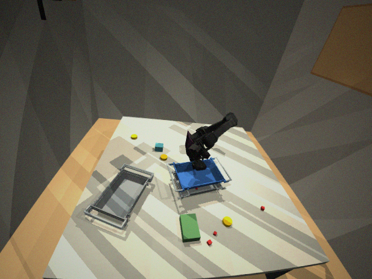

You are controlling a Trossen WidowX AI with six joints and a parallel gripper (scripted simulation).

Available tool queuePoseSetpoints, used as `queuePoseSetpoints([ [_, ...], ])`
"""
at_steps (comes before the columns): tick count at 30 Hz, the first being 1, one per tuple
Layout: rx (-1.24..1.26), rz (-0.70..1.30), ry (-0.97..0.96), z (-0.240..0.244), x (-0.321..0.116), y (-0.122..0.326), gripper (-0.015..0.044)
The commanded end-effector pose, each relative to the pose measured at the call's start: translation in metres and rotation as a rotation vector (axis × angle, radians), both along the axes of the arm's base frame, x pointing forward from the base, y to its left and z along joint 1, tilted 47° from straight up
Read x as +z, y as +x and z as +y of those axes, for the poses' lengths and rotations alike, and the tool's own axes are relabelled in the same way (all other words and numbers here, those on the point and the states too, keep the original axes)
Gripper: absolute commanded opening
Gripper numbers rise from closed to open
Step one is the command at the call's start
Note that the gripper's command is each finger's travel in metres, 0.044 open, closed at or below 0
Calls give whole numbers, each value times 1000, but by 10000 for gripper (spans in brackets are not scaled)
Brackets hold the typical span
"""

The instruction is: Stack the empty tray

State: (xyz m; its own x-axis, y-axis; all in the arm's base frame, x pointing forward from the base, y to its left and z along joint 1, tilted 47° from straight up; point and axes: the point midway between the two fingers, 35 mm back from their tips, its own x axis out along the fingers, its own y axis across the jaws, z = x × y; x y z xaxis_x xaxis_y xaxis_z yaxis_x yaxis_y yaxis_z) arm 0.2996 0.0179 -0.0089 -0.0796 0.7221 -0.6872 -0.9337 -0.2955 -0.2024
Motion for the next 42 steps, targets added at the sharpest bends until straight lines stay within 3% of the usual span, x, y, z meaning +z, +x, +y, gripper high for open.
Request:
queuePoseSetpoints([
  [1, 16, 17, -3, 5, -2, -4, 132],
  [22, 16, 17, -3, 5, -2, -4, 440],
  [31, 16, 11, -4, 0, 2, -2, 440],
  [42, 15, 15, -10, -44, 42, 9, 440],
])
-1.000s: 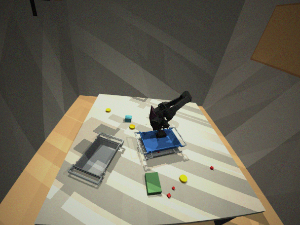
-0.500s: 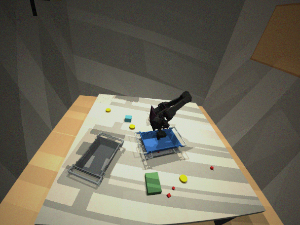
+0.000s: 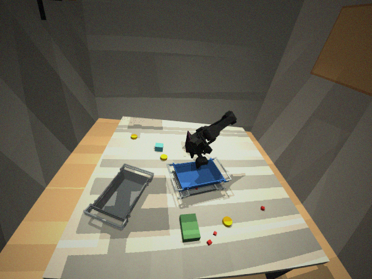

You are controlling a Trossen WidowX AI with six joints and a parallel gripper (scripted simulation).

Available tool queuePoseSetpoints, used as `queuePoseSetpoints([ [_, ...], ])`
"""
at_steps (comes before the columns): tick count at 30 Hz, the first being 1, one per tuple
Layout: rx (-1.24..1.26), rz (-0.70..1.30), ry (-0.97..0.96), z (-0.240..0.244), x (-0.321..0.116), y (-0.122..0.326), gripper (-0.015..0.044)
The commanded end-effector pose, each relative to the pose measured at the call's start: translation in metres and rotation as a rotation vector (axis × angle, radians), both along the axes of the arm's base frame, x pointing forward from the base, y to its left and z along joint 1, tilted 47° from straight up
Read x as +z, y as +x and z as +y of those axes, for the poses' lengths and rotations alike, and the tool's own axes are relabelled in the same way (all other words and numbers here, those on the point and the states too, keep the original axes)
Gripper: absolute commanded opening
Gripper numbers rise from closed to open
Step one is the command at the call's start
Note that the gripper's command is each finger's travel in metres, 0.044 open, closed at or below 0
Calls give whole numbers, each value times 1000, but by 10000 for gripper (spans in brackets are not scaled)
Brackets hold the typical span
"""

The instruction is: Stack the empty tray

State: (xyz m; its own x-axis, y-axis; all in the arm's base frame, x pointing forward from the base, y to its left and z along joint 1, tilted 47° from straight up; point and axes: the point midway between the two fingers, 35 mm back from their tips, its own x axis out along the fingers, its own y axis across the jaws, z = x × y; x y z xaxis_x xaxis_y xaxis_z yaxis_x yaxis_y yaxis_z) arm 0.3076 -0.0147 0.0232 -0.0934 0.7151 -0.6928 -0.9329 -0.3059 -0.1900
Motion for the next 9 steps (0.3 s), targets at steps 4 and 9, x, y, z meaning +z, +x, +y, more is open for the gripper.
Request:
queuePoseSetpoints([
  [4, 6, 6, 0, -28, 27, 1, 440],
  [9, 7, 8, 2, -42, 42, 0, 440],
])
